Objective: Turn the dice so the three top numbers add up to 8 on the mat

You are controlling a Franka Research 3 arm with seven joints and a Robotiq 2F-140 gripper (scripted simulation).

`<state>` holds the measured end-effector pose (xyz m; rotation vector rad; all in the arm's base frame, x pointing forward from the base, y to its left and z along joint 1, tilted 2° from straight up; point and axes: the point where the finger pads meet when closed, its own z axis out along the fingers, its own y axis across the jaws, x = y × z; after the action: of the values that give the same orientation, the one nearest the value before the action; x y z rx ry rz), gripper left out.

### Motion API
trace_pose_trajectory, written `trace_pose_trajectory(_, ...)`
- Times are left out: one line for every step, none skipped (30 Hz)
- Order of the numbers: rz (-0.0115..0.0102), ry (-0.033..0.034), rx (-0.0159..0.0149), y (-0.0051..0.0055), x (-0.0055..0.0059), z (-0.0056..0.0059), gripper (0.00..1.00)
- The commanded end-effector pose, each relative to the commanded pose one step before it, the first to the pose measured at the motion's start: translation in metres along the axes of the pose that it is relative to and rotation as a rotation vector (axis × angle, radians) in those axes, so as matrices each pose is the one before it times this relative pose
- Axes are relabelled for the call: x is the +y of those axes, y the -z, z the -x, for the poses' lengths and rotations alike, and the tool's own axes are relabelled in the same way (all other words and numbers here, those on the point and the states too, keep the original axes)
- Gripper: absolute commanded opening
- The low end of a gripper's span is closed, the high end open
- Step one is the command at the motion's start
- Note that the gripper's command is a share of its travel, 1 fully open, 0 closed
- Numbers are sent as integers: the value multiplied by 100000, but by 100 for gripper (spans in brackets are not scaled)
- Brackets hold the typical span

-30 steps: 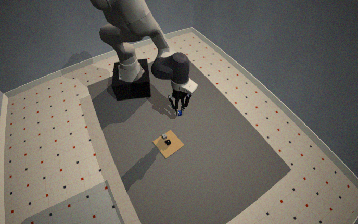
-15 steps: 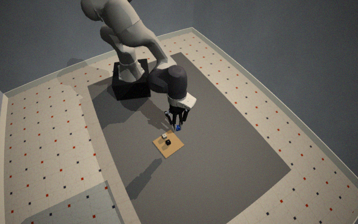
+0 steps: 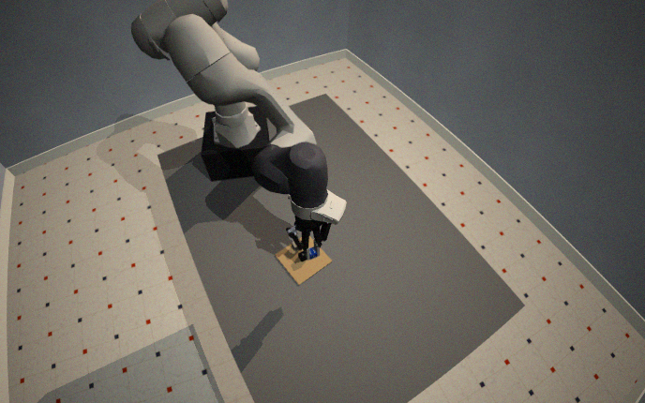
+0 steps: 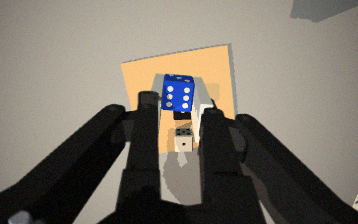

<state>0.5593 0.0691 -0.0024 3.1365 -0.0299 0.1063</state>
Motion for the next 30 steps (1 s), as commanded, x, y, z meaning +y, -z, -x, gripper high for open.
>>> trace_pose_trajectory(383, 13235, -3501, -182, 522, 202, 13)
trace_pose_trajectory(0, 0, 0, 0, 0, 0, 13)
trace_pose_trajectory(0, 0, 0, 0, 0, 0, 13)
trace_pose_trajectory(0, 0, 0, 0, 0, 0, 13)
trace_pose_trajectory(0, 0, 0, 0, 0, 0, 13)
trace_pose_trajectory(0, 0, 0, 0, 0, 0, 13)
trace_pose_trajectory(0, 0, 0, 0, 0, 0, 13)
trace_pose_trajectory(0, 0, 0, 0, 0, 0, 13)
trace_pose_trajectory(0, 0, 0, 0, 0, 0, 13)
trace_pose_trajectory(0, 0, 0, -2, 0, 0, 13)
trace_pose_trajectory(0, 0, 0, -14, 0, 0, 13)
trace_pose_trajectory(0, 0, 0, -35, 0, -1, 13)
trace_pose_trajectory(0, 0, -1, -65, 0, -1, 13)
trace_pose_trajectory(1, -1, -1, -101, 0, -1, 13)
trace_pose_trajectory(1, -1, -2, -141, 0, -1, 13)
trace_pose_trajectory(1, -1, -1, -184, 0, -2, 13)
trace_pose_trajectory(0, 0, 0, -227, 0, -3, 13)
trace_pose_trajectory(0, 0, 0, 0, 0, 0, 13)
trace_pose_trajectory(0, 0, 0, 0, 0, 0, 13)
trace_pose_trajectory(0, 0, 0, -272, 0, -2, 13)
trace_pose_trajectory(0, 0, 0, -314, 0, -3, 13)
trace_pose_trajectory(0, 0, 0, -353, 0, -4, 13)
trace_pose_trajectory(0, 0, 0, -390, 0, -4, 13)
trace_pose_trajectory(0, 0, 0, -422, 0, -4, 13)
trace_pose_trajectory(0, 0, 0, -449, 0, -4, 13)
trace_pose_trajectory(0, 0, 0, -470, 0, -5, 13)
trace_pose_trajectory(0, 0, 0, -486, 0, -5, 13)
trace_pose_trajectory(0, 0, 0, -496, 0, -5, 13)
trace_pose_trajectory(0, 0, 0, -499, 0, -5, 13)
trace_pose_trajectory(0, 0, 0, -497, 0, -5, 13)
